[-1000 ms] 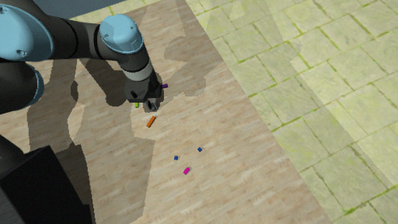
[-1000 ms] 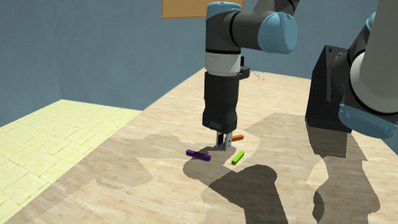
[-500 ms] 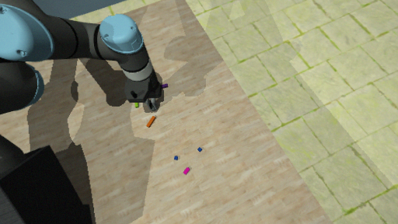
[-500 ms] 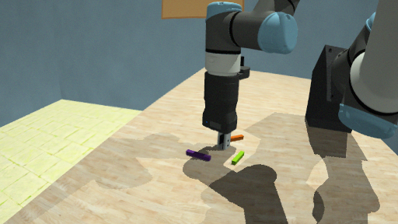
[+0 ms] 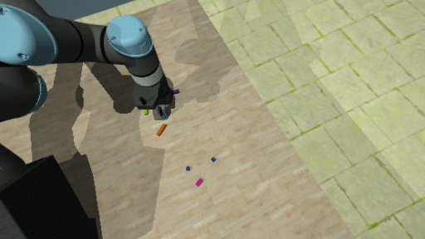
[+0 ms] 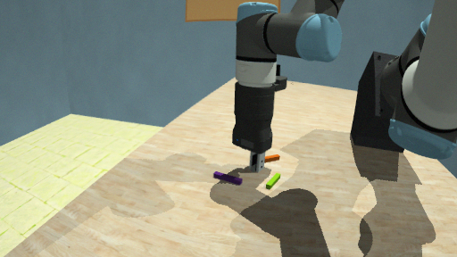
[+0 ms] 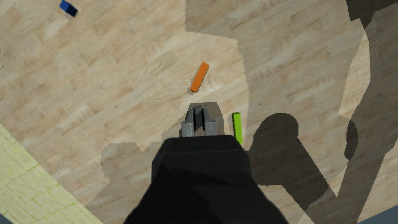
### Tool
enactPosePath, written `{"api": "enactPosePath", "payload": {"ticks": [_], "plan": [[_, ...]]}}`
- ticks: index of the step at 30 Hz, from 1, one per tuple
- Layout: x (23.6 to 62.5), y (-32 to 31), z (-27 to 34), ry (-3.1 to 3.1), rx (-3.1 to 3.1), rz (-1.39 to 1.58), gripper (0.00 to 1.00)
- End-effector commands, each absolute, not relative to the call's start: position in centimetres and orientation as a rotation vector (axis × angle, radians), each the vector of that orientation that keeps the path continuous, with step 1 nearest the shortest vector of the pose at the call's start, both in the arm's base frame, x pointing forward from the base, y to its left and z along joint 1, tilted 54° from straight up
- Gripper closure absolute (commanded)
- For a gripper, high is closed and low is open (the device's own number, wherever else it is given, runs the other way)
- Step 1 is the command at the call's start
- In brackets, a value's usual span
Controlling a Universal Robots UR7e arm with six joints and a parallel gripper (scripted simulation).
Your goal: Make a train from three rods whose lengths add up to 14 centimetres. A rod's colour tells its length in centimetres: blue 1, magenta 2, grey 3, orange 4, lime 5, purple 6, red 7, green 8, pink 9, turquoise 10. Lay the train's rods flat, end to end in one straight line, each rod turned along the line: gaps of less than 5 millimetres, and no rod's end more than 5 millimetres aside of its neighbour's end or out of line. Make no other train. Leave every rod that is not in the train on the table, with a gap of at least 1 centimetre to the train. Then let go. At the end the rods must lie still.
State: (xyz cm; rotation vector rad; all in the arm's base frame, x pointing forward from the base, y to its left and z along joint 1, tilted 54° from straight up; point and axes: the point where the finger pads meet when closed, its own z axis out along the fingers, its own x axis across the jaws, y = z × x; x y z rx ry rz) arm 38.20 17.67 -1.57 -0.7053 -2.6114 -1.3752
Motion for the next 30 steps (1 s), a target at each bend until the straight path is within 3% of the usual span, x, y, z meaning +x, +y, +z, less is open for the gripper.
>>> {"api": "enactPosePath", "payload": {"ticks": [1,30], "plan": [[38.2,17.6,-1.6,-2.612,-0.706,-1.376,0.76],[37.5,12.8,2.0,-2.612,-0.706,-1.376,0.76]]}}
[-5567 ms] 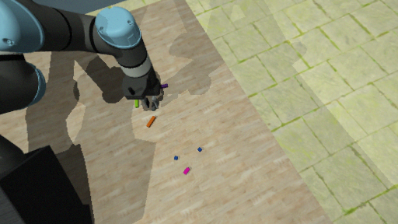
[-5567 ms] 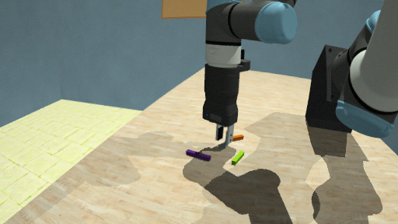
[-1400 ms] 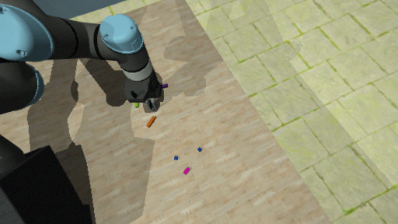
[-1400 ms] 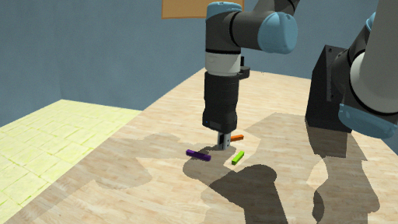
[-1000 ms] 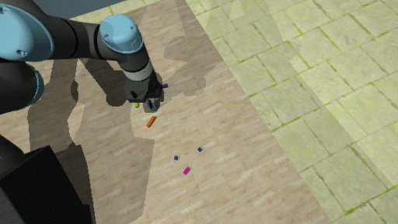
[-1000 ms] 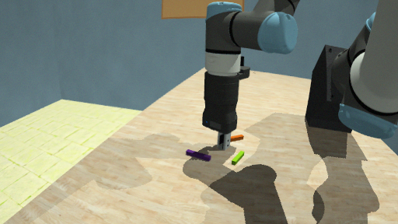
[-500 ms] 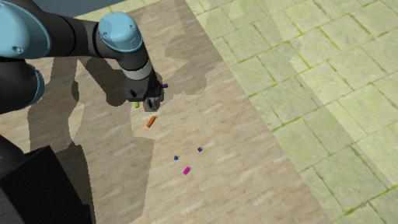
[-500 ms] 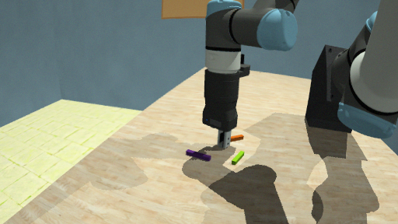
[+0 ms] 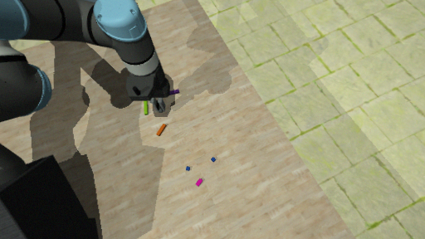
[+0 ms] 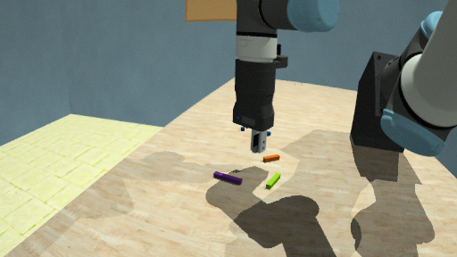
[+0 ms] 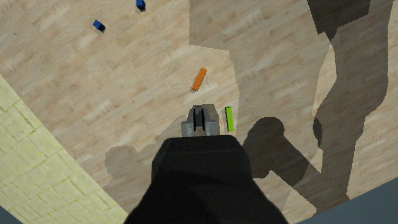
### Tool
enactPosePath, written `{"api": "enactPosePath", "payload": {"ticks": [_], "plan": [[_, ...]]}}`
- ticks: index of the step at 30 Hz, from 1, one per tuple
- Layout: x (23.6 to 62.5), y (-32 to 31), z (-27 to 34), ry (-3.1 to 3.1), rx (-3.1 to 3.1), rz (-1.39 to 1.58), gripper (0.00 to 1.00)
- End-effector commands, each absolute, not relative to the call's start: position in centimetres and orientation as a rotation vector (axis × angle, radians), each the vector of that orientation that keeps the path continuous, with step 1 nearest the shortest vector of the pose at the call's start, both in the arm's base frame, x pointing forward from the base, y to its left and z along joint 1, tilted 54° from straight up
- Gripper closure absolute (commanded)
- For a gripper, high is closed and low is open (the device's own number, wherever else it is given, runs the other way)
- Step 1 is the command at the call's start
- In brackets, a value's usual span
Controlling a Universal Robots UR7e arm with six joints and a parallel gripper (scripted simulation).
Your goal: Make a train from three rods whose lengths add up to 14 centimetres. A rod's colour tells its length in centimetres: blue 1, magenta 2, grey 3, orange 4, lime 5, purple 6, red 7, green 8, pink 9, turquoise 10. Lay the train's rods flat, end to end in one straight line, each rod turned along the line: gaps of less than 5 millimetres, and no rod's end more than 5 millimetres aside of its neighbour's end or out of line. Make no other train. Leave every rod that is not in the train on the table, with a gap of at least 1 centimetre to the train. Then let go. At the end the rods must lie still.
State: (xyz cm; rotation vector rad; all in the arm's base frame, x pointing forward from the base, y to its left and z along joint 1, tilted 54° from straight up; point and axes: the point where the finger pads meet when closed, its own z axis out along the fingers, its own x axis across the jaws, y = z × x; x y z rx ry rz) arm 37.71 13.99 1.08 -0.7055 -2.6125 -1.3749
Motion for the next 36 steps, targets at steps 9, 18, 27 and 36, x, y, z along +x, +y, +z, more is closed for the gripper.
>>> {"api": "enactPosePath", "payload": {"ticks": [9,18,27,36], "plan": [[37.1,10.3,3.8,-2.612,-0.706,-1.376,0.76],[37.0,9.6,4.3,-2.612,-0.706,-1.376,0.76],[37.0,9.6,4.3,-2.612,-0.706,-1.376,0.76],[37.3,8.3,2.8,-2.608,-0.716,-1.371,0.76]]}}
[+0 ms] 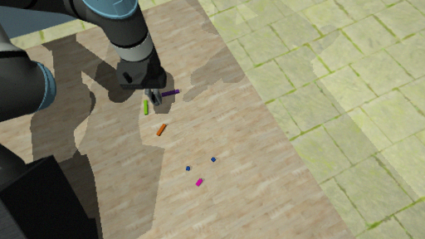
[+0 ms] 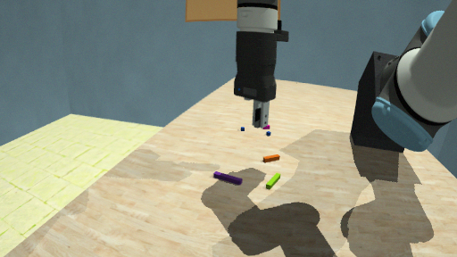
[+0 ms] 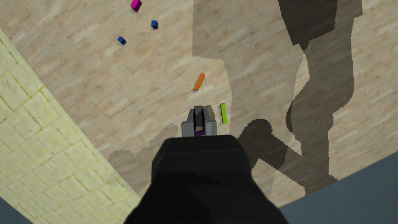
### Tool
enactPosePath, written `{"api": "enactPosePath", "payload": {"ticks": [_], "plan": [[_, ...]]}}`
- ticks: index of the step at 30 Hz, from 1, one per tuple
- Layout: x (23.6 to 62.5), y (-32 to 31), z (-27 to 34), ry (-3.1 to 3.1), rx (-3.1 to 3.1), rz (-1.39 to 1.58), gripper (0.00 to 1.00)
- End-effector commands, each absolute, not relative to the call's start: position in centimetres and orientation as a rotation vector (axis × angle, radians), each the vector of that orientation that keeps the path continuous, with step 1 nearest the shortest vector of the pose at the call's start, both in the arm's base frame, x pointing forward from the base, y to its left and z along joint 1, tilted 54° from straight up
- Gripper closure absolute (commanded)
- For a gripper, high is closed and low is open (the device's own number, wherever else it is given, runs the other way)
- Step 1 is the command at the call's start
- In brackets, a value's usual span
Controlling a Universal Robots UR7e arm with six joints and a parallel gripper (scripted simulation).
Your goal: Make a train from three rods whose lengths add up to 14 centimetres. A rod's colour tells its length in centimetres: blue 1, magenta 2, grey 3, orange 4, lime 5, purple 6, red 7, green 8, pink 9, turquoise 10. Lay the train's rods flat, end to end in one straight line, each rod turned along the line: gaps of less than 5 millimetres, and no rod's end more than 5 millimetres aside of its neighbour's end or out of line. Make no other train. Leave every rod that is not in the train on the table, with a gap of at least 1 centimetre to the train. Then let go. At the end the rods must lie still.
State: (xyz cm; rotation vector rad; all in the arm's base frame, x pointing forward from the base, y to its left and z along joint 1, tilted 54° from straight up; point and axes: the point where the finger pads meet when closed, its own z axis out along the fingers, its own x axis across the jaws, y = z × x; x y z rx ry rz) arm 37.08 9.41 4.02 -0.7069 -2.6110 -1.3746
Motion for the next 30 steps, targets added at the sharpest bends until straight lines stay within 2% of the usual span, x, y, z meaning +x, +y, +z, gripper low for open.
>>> {"api": "enactPosePath", "payload": {"ticks": [1,11,30], "plan": [[37.4,7.8,2.3,-2.606,-0.72,-1.37,0.76],[37.4,2.7,-4.9,-2.579,-0.763,-1.361,0.76],[37.3,2.0,-6.0,-2.575,-0.768,-1.361,0.76]]}}
